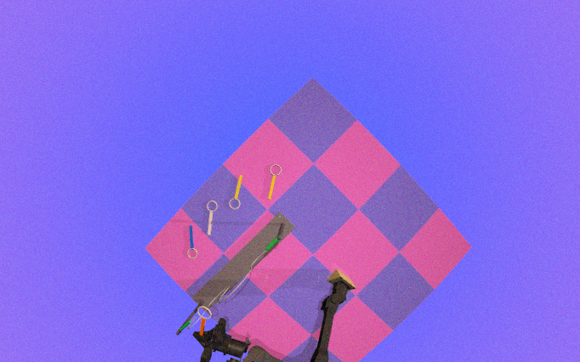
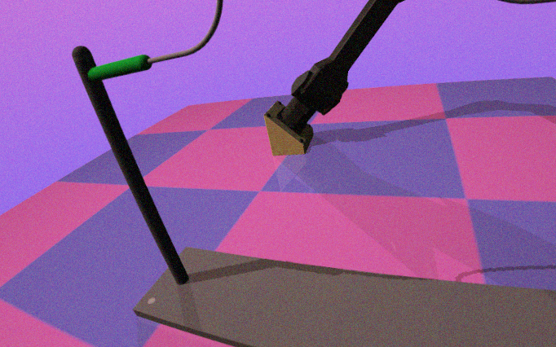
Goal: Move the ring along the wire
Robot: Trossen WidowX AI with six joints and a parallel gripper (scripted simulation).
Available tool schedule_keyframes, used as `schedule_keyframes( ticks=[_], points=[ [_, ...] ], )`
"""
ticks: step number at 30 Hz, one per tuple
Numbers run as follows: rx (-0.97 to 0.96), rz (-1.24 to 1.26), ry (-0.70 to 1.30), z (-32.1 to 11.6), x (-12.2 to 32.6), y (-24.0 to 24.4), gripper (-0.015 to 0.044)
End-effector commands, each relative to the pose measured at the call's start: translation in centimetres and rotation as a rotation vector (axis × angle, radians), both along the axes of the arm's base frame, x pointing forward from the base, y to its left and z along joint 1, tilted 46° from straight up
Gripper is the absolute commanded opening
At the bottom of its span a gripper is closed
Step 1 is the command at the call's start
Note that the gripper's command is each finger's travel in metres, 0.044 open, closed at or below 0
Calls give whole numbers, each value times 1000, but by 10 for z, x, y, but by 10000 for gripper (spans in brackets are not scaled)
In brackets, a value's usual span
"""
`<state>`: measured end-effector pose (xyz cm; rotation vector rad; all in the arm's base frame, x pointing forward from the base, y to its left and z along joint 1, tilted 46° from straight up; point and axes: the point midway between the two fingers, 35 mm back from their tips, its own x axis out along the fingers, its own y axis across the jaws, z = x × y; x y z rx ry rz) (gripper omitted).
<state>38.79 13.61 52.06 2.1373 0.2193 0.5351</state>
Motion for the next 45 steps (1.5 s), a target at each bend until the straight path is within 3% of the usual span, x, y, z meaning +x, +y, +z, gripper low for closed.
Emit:
schedule_keyframes(
  ticks=[1,26,45],
  points=[
    [80,-8,1,2,1,-3,-150],
    [452,-28,-11,14,1,-13,-150],
    [260,-22,-14,-7,0,20,-150]
  ],
)
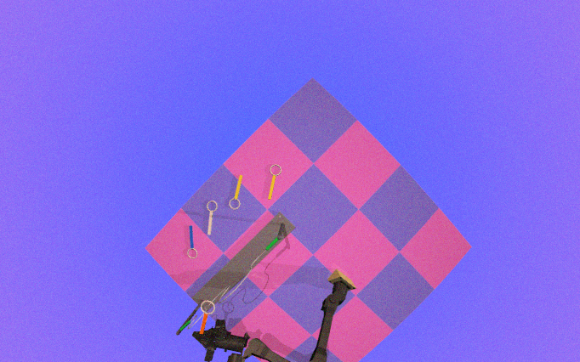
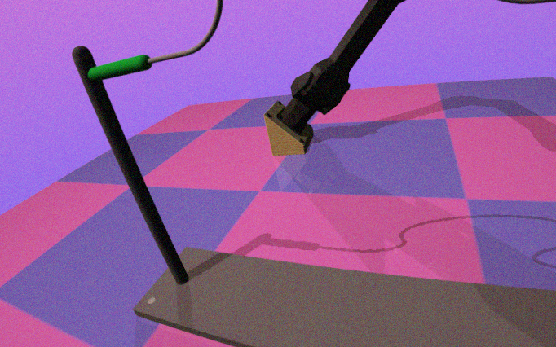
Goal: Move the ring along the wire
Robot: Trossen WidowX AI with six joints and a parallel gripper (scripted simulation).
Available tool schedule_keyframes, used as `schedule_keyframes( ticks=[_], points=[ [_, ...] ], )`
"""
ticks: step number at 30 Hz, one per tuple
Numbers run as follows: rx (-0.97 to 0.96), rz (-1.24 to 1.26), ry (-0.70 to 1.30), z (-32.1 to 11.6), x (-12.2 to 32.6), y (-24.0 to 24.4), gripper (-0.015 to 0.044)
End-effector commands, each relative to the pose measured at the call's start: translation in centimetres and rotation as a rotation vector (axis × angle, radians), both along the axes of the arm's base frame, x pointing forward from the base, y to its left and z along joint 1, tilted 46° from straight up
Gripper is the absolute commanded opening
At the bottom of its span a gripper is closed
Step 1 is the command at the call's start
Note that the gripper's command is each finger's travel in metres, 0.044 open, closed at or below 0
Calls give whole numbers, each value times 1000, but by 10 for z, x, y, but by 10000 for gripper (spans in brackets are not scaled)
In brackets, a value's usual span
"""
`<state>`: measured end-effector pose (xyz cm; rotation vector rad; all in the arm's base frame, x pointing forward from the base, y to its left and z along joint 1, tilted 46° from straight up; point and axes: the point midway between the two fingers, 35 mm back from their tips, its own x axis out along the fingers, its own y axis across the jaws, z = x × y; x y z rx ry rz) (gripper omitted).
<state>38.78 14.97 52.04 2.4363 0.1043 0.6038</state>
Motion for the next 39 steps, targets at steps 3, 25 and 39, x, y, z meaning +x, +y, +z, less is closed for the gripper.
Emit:
schedule_keyframes(
  ticks=[3,25,39],
  points=[
    [-105,4,2,-12,0,13,-150],
    [-632,26,4,-80,-2,52,-150],
    [-977,42,4,-132,-4,56,-150]
  ],
)
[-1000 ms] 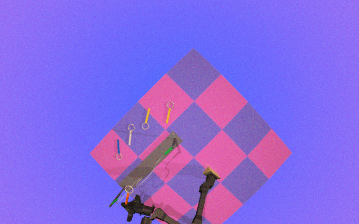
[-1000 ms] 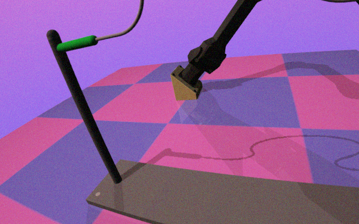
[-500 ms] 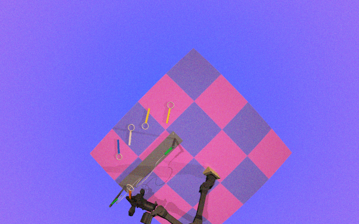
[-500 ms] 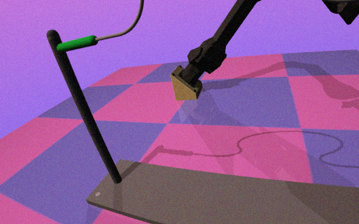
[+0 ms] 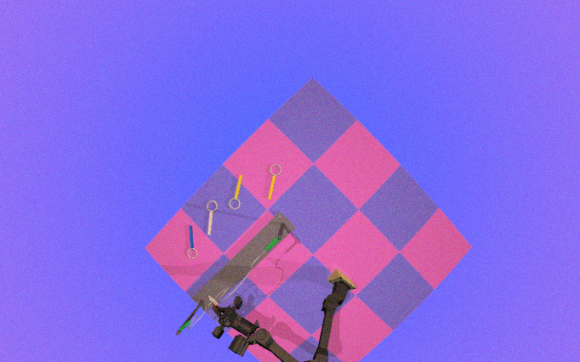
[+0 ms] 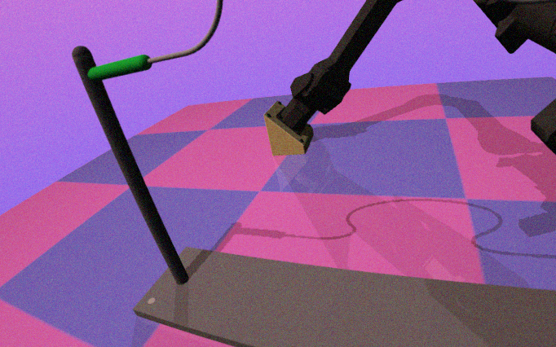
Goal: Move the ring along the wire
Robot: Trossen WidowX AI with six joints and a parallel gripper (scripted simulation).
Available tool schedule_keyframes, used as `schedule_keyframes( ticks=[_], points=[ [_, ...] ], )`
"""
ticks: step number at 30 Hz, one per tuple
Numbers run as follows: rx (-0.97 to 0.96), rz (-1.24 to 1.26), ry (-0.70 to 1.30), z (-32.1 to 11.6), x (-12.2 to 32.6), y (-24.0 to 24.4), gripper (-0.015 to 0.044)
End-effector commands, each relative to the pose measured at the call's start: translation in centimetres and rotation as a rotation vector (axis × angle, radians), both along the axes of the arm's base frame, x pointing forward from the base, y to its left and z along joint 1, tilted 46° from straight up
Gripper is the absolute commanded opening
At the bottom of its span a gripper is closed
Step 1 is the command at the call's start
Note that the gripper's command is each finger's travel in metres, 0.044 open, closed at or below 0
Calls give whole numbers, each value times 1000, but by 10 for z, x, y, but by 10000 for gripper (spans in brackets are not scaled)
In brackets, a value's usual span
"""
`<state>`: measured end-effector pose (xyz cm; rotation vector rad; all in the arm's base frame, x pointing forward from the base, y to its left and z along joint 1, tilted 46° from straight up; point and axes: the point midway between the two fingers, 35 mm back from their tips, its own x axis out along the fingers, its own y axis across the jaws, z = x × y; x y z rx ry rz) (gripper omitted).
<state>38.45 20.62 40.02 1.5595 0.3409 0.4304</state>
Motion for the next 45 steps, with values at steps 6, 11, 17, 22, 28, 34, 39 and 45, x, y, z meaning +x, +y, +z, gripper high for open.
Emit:
schedule_keyframes(
  ticks=[6,11,17,22,28,34,39,45],
  points=[
    [-218,14,2,-34,-2,-4,-150],
    [-333,20,2,-51,-3,-9,-150],
    [-459,27,2,-69,-4,-17,-150],
    [-548,32,3,-82,-4,-24,-150],
    [-636,36,3,-95,-5,-34,-150],
    [-691,39,4,-104,-6,-42,-150],
    [-718,41,4,-110,-6,-47,-150],
    [-738,42,4,-116,-6,-53,-150]
  ],
)
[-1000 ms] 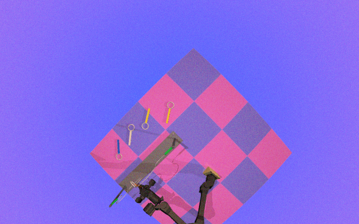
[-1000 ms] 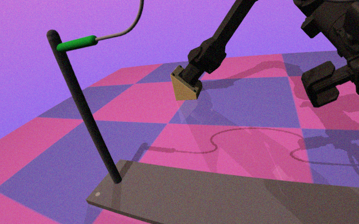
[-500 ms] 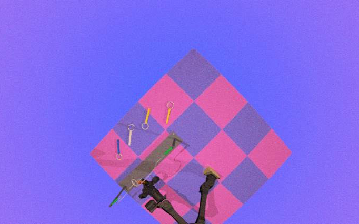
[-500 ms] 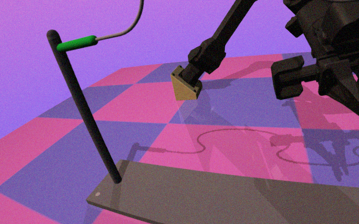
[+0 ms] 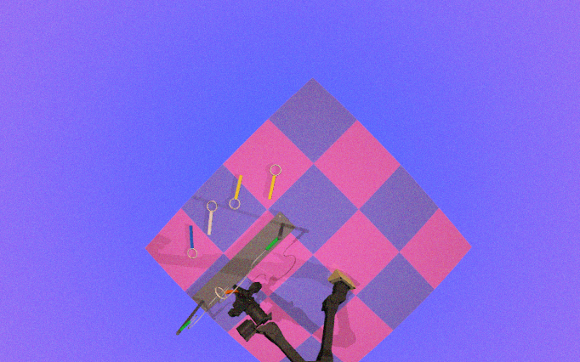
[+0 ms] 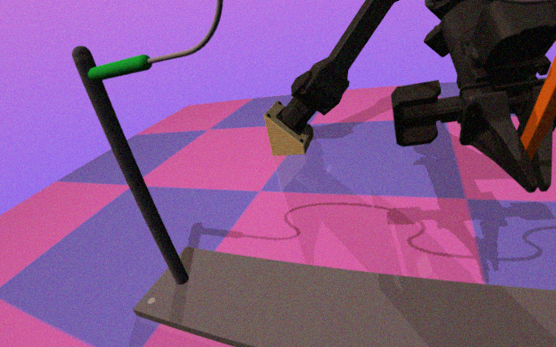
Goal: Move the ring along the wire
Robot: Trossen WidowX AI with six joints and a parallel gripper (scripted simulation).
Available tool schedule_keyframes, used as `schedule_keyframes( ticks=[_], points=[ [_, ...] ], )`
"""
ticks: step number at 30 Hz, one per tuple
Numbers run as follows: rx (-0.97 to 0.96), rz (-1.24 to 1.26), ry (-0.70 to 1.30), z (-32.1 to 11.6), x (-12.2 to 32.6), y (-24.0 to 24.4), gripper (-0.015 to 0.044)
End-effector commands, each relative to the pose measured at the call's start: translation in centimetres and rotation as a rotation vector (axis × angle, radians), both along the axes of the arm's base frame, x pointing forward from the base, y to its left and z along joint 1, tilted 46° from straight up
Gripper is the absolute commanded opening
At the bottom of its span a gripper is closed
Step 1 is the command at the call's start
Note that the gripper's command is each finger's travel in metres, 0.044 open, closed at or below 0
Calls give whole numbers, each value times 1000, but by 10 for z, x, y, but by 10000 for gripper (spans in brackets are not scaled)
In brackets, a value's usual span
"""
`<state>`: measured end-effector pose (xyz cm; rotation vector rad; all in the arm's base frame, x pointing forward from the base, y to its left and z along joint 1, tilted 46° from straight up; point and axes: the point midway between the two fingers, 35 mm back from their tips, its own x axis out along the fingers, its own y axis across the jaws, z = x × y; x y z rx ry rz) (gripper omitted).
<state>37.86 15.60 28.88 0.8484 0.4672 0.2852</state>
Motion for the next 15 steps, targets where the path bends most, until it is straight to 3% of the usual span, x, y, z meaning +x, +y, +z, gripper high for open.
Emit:
schedule_keyframes(
  ticks=[1,15],
  points=[
    [-17,4,1,-5,-1,-4,-150],
    [-79,6,1,-21,-2,-18,-150]
  ],
)
